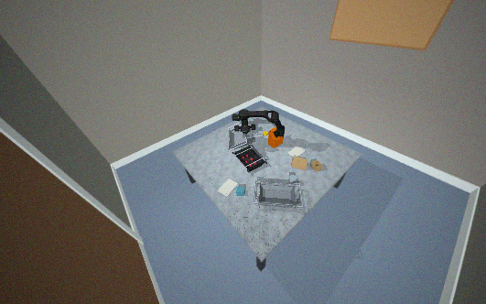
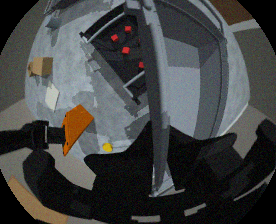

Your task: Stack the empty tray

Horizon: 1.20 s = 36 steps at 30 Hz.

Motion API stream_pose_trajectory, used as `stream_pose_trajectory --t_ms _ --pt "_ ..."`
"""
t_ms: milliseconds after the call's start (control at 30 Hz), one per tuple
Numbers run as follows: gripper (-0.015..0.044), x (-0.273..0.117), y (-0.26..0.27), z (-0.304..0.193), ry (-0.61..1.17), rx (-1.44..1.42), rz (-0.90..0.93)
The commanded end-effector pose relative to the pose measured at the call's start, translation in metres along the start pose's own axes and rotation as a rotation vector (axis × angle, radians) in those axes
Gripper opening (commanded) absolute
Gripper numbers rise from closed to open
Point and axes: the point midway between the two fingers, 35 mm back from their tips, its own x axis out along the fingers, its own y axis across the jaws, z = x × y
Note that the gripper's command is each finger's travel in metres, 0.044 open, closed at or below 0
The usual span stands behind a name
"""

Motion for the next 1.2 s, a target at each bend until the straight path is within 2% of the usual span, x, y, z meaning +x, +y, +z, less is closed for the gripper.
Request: stream_pose_trajectory --t_ms 0,767,1167 --pt "0.0 -0.007 0.005 0.024 -0.006 -0.085 -0.026" --pt "0.0 0.006 0.053 0.126 -0.043 -0.477 -0.004" --pt "0.0 0.007 0.054 0.129 -0.044 -0.489 -0.003"
